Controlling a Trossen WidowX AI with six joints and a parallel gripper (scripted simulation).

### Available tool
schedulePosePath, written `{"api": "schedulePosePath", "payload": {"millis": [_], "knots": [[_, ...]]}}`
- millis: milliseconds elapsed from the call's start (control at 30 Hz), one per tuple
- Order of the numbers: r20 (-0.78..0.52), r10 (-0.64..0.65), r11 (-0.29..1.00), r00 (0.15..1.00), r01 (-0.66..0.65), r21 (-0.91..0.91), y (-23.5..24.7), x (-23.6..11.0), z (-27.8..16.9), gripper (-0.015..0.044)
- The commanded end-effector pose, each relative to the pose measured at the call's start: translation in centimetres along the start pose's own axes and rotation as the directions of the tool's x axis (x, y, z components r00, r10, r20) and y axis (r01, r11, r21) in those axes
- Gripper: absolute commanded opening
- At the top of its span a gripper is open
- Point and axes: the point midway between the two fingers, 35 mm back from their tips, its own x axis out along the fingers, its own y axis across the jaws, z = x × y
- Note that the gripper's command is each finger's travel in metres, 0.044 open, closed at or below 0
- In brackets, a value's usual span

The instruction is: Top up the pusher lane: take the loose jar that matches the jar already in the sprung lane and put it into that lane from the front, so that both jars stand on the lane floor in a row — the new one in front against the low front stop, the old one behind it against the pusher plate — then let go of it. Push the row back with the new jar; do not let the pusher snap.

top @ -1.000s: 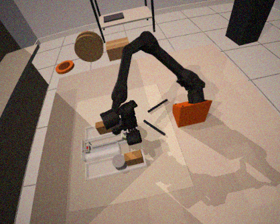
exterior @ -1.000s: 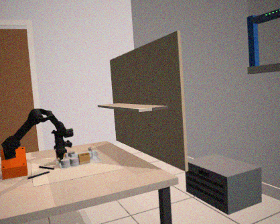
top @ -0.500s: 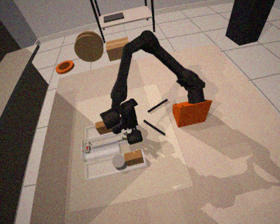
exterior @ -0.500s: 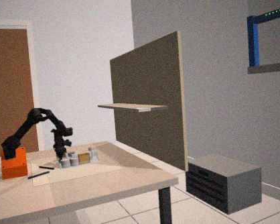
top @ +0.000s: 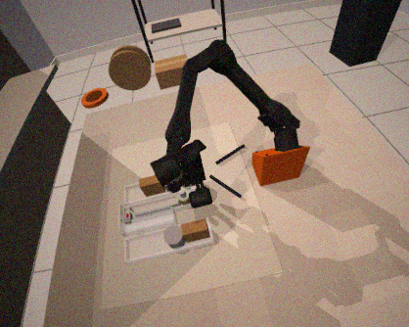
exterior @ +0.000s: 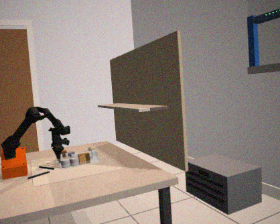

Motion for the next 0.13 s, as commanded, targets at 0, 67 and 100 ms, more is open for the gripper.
{"api": "schedulePosePath", "payload": {"millis": [0, 67, 100], "knots": [[0.001, 0.006, 1.000, 1.000, -0.006, 0.001, 0.1, -0.1, -1.3, 0.0285], [0.000, 0.006, 1.000, 1.000, -0.006, 0.001, 0.2, -0.1, -2.0, 0.0285], [0.000, 0.006, 1.000, 1.000, -0.006, 0.001, 0.2, -0.1, -2.4, 0.0285]]}}
